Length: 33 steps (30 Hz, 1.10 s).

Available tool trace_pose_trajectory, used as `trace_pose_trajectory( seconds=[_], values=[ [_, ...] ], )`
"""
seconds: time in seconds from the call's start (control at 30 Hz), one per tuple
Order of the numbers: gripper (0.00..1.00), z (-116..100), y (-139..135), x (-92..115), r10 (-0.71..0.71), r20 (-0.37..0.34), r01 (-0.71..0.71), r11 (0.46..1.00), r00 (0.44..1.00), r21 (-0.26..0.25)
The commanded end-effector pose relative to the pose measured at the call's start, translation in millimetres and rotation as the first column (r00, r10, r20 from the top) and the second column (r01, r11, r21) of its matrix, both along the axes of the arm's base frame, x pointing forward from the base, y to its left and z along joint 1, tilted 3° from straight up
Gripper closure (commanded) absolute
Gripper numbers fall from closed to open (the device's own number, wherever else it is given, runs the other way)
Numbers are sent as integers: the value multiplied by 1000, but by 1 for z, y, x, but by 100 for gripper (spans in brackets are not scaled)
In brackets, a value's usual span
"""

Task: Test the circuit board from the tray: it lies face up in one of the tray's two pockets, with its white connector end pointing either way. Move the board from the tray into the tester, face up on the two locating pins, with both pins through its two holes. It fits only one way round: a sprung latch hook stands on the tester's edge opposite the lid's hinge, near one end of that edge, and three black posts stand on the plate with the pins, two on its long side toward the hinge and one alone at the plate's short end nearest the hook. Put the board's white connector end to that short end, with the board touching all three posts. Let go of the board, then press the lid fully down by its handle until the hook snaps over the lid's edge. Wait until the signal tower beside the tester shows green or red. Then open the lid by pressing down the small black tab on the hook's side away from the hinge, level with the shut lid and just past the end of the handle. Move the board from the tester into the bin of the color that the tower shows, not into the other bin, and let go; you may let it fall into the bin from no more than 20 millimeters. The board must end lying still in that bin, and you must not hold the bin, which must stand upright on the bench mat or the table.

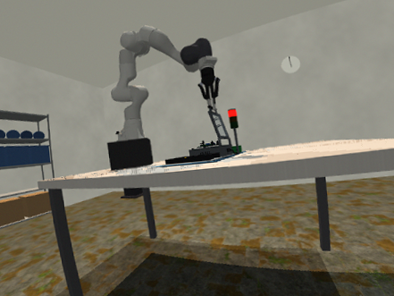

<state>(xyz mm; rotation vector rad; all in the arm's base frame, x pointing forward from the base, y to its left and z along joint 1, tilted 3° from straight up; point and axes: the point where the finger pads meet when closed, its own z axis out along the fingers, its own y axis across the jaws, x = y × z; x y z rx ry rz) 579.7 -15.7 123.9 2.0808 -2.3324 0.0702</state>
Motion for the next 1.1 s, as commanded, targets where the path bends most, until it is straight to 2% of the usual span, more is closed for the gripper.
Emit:
trace_pose_trajectory(
  seconds=[0.0, 0.3, 0.5, 1.07],
  values=[
    [100, 5, 1, 13, 1, 11, -1, 1000, 1000, -1],
    [100, 10, -3, 42, 1, 11, -1, 1000, 1000, -1],
    [100, 10, -4, 51, 1, 11, -1, 1000, 1000, -1],
    [100, 10, -4, 54, 1, 11, -1, 1000, 1000, -1]
  ],
)
